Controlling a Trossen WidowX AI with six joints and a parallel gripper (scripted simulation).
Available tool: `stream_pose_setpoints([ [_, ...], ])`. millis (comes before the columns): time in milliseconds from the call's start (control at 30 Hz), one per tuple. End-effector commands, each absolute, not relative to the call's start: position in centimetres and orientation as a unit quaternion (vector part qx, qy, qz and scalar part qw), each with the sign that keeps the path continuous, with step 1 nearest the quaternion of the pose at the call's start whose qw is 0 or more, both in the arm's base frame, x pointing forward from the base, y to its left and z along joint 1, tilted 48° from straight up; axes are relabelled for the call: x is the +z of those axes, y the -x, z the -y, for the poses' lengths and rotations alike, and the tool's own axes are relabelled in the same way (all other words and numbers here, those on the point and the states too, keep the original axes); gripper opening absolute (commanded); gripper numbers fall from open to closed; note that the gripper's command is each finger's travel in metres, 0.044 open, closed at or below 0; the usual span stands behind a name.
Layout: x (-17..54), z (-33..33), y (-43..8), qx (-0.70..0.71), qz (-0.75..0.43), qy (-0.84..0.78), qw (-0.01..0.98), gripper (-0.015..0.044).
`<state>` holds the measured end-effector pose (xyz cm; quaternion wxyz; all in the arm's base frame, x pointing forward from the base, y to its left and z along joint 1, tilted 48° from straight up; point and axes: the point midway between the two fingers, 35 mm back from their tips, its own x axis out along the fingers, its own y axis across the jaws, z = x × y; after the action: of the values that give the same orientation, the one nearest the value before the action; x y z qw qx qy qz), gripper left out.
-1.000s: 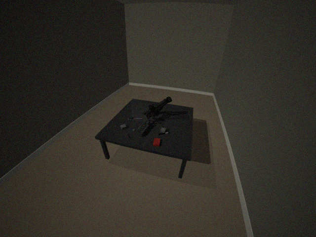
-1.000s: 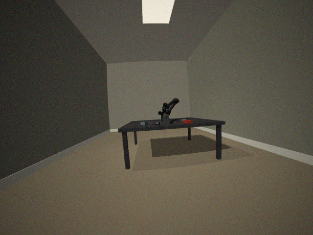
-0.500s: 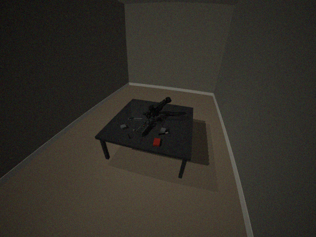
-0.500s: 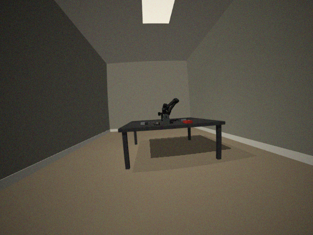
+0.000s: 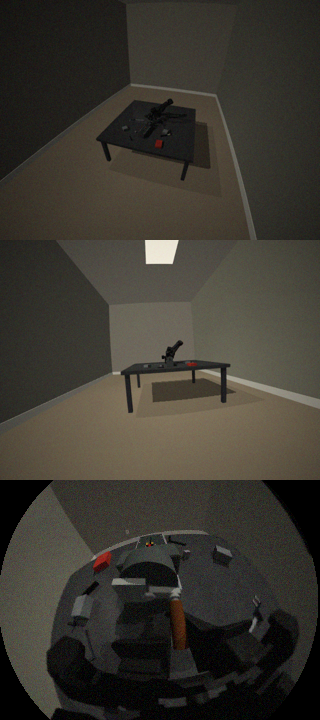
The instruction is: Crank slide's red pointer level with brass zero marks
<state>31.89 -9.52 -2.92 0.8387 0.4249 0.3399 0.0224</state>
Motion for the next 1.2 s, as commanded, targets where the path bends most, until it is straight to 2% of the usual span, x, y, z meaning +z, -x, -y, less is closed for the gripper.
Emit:
stream_pose_setpoints([
  [0, -3.4, 8.7, -32.1, 0.025, -0.346, -0.424, 0.836, 0.0],
  [1167, -2.8, 6.4, -32.8, 0.025, -0.346, -0.425, 0.836, 0.0],
])
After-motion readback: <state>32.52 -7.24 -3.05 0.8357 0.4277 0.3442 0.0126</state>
